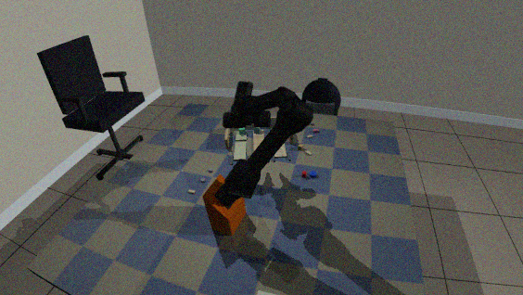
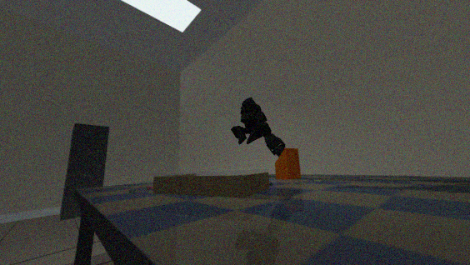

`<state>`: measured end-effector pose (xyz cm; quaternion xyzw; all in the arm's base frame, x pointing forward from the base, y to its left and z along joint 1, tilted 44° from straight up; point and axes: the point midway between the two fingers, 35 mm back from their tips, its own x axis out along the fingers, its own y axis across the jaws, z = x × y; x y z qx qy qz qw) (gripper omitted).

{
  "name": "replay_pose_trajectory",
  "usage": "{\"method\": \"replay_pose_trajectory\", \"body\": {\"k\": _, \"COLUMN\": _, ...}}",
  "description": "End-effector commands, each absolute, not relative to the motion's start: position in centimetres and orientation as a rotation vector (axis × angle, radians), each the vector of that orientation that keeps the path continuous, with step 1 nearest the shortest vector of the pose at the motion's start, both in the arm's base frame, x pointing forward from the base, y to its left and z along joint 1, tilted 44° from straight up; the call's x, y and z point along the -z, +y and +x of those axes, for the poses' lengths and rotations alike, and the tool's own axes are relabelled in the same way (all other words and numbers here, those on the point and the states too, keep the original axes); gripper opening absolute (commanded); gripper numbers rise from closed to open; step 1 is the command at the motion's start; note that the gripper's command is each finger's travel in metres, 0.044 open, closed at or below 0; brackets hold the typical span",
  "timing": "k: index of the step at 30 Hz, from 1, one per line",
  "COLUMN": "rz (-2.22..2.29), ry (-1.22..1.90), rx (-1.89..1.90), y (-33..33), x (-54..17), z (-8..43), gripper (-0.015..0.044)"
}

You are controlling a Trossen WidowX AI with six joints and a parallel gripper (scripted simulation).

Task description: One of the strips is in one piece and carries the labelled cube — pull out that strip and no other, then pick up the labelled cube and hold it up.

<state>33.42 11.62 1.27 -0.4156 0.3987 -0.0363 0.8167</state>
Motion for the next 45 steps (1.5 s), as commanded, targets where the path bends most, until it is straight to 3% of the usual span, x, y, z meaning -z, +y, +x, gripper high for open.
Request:
{"method": "replay_pose_trajectory", "body": {"k": 1, "rz": -0.918, "ry": 1.058, "rx": 0.124, "y": 10.3, "x": 0.5, "z": 35.9, "gripper": 0.0085}}
{"method": "replay_pose_trajectory", "body": {"k": 5, "rz": -0.943, "ry": 1.237, "rx": 0.164, "y": 8.7, "x": 1.8, "z": 37.3, "gripper": 0.0000}}
{"method": "replay_pose_trajectory", "body": {"k": 13, "rz": -0.959, "ry": 1.577, "rx": 0.238, "y": 4.8, "x": 3.5, "z": 38.4, "gripper": 0.0000}}
{"method": "replay_pose_trajectory", "body": {"k": 45, "rz": -0.959, "ry": 1.584, "rx": 0.239, "y": 2.2, "x": 5.7, "z": 38.0, "gripper": 0.0000}}
